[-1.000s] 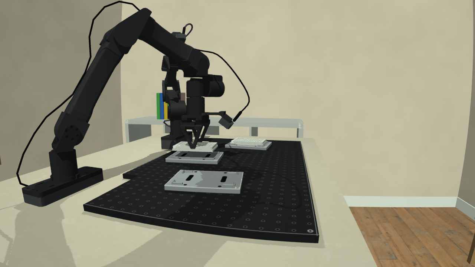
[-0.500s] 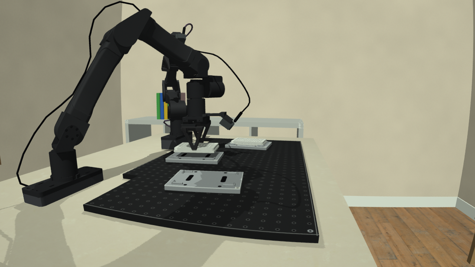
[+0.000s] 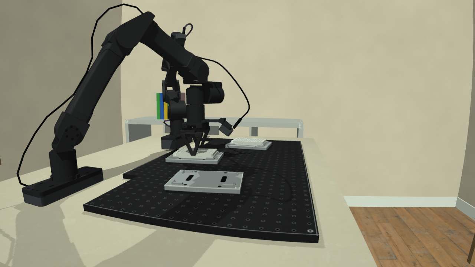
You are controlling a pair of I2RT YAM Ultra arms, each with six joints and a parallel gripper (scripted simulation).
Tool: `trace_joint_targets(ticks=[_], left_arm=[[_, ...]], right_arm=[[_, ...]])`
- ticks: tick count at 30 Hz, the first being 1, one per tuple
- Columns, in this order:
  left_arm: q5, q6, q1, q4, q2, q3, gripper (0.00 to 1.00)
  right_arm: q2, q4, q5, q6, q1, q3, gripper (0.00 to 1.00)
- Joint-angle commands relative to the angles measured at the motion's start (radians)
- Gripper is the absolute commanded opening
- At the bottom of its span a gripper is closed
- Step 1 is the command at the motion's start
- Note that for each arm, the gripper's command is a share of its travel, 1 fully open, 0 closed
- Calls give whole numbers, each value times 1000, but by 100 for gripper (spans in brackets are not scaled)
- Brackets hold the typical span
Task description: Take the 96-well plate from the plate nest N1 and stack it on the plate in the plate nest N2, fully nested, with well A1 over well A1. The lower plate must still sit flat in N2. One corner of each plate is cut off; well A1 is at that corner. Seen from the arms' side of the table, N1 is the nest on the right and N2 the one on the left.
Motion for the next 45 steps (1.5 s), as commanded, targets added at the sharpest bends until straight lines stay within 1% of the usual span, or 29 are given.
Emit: trace_joint_targets(ticks=[1, 4, 10, 12, 17, 25, 31, 33, 36, 39, 41, 42, 45], left_arm=[[-3, -2, -3, 2, 0, 21, 100], [-3, -2, -3, 2, 0, 21, 100], [-3, -2, -3, 2, 0, 21, 100], [-3, -2, -3, 2, 0, 21, 100], [-3, -2, -3, 2, 0, 21, 100], [-3, -2, -3, 2, 0, 21, 100], [-3, -2, -3, 2, 0, 21, 100], [-3, -2, -3, 2, 0, 21, 100], [-3, -2, -3, 2, 0, 21, 100], [-3, -2, -3, 2, 0, 21, 100], [-3, -2, -3, 2, 0, 21, 100], [-3, -2, -3, 2, 0, 21, 100], [-3, -2, -3, 2, 0, 21, 100]], right_arm=[[18, 12, 10, -11, 2, -8, 78], [18, -36, 10, -12, 1, 38, 78], [19, -37, 10, -12, 1, 39, 78], [19, -37, 10, -12, 1, 39, 100], [-20, -38, 11, -16, -9, 37, 100], [-49, -41, 12, -21, -14, 28, 100], [-65, -91, 11, -13, -7, 74, 100], [-52, -97, 11, -11, -4, 83, 100], [-63, -142, 10, 2, 9, 129, 100], [-81, -240, 9, 4, 11, 214, 100], [-81, -240, 9, 4, 11, 214, 100], [-53, -287, 10, 4, 12, 264, 100], [-32, -378, 10, 4, 8, 355, 100]])
